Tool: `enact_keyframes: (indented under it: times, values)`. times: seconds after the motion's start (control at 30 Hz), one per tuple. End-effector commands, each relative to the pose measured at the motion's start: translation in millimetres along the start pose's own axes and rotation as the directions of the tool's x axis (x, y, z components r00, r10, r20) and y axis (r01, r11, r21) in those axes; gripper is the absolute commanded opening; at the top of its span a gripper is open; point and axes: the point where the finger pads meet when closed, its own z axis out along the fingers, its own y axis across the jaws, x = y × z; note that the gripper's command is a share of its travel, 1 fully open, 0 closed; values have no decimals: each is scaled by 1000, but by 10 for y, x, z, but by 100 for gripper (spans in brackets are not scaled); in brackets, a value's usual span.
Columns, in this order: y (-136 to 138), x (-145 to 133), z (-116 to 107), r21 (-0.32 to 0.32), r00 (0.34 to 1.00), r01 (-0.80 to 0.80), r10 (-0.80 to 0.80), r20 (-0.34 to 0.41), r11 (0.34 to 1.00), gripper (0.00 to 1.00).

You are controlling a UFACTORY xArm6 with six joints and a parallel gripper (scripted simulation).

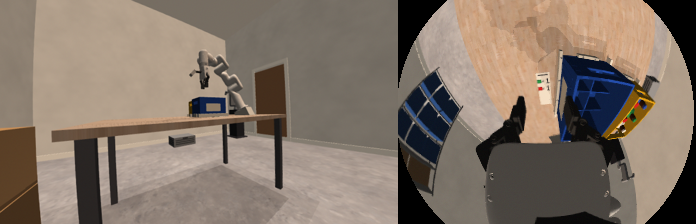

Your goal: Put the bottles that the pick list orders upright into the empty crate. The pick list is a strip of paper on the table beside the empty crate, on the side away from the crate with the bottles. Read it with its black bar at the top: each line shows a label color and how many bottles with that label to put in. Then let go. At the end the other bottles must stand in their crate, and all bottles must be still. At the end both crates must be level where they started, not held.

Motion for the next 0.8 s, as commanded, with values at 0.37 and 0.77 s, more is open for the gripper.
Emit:
enact_keyframes:
  times: [0.37,0.77]
  values:
    - [690,-106,-165,5,997,-70,70,-10,998,65]
    - [1175,-187,-263,5,997,-70,70,-10,998,65]
